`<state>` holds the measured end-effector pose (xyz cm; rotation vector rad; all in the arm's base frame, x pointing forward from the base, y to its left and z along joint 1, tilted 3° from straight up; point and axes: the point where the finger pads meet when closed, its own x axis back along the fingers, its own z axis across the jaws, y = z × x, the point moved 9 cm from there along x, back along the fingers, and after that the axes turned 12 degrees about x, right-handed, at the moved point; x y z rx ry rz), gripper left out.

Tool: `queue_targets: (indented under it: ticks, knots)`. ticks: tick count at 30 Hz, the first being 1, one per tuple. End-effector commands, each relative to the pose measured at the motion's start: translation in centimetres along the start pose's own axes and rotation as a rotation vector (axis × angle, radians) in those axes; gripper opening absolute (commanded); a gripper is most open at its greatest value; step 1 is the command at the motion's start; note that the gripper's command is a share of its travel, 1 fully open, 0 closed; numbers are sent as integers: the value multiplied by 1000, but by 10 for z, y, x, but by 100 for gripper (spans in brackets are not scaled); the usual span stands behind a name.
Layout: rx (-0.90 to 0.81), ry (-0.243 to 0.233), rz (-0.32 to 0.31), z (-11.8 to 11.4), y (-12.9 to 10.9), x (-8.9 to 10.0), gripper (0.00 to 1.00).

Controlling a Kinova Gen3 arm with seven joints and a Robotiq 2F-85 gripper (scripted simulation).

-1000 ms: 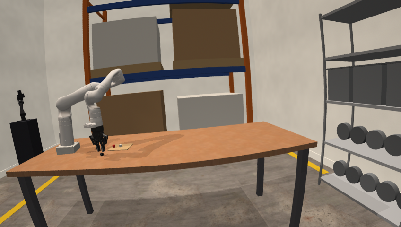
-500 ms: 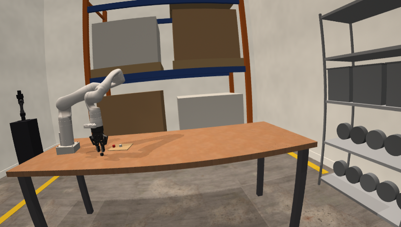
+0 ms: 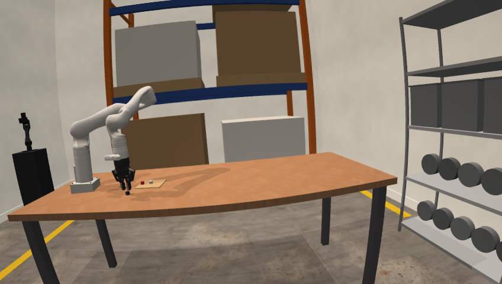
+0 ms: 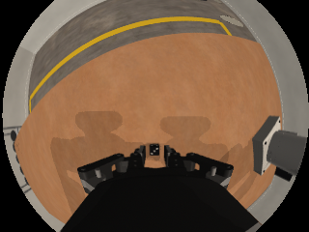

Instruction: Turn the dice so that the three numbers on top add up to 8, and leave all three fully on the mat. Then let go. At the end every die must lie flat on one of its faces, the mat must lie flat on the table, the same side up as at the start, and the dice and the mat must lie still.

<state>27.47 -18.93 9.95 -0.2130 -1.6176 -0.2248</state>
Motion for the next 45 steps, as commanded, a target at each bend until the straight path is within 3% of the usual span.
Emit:
queue_targets:
  ticks: [1,21,45]
  knots:
    - [0,-1,0,0,0,0,31]
    - [0,-1,0,0,0,-1,31]
    - [0,-1,0,0,0,-19,31]
